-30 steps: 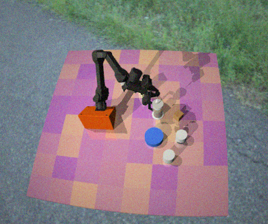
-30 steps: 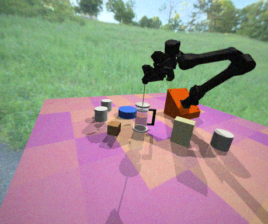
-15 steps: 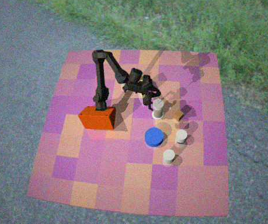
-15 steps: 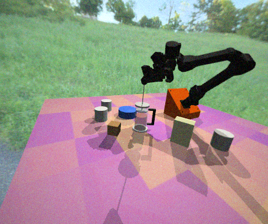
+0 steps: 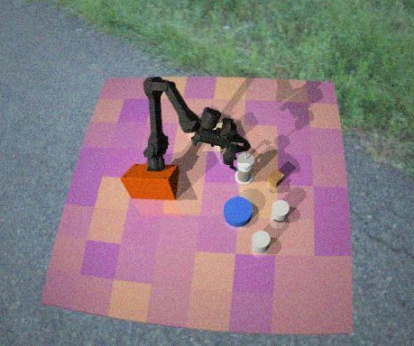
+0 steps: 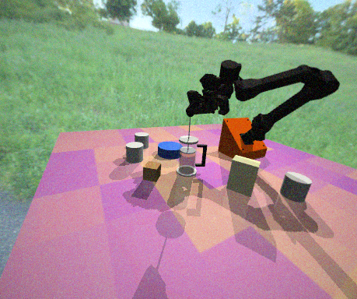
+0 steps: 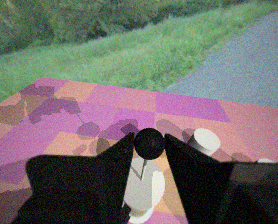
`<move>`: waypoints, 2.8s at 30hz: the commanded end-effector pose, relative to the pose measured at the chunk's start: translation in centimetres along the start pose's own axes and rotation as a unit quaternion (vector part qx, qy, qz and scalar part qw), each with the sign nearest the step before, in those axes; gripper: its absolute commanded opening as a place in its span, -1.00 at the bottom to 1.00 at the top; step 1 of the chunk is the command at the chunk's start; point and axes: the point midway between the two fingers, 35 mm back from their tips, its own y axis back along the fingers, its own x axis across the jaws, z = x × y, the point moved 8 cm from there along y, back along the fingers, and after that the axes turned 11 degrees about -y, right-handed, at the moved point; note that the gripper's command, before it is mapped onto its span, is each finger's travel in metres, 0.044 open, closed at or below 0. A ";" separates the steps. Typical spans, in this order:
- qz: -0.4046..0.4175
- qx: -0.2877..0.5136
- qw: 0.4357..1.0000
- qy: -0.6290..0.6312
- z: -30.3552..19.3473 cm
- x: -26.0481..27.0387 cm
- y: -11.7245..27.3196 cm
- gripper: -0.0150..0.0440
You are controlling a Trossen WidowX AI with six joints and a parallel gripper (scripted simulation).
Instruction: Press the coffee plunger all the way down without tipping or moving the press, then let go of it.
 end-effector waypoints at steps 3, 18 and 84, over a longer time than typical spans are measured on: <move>-0.005 0.026 1.000 -0.016 -2.5 -0.7 -1.2 -0.09; -0.004 0.025 1.000 -0.017 -4.5 -1.0 -2.6 -0.09; -0.002 0.023 1.000 -0.017 -4.4 -1.4 -5.0 -0.09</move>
